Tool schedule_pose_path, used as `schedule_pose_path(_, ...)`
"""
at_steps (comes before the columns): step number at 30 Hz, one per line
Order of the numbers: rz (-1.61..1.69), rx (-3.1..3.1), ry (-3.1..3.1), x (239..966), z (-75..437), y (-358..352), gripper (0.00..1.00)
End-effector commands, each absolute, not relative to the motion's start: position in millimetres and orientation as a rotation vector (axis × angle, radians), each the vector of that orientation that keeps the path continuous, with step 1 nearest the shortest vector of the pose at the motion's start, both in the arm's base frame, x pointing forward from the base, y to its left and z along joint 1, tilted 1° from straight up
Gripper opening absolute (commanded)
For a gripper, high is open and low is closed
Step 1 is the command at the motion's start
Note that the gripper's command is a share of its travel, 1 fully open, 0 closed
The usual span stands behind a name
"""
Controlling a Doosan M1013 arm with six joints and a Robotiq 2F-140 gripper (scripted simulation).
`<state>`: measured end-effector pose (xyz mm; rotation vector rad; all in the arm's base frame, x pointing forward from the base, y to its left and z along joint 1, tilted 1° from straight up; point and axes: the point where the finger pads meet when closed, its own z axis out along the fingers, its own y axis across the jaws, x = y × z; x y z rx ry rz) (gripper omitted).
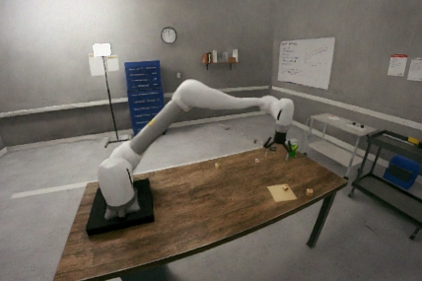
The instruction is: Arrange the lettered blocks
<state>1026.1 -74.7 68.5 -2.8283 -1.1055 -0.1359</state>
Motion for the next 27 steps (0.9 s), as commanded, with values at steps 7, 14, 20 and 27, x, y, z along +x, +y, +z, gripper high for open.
schedule_pose_path(7,-0.010,-2.894,-1.134,988.5,96.6,53.0,1.00)
schedule_pose_path(14,0.004,-2.905,-1.139,982.1,100.3,69.1,1.00)
schedule_pose_path(20,0.004,-2.905,-1.139,982.1,100.3,69.1,1.00)
schedule_pose_path(27,0.005,-2.910,-1.124,982.2,100.1,67.7,1.00)
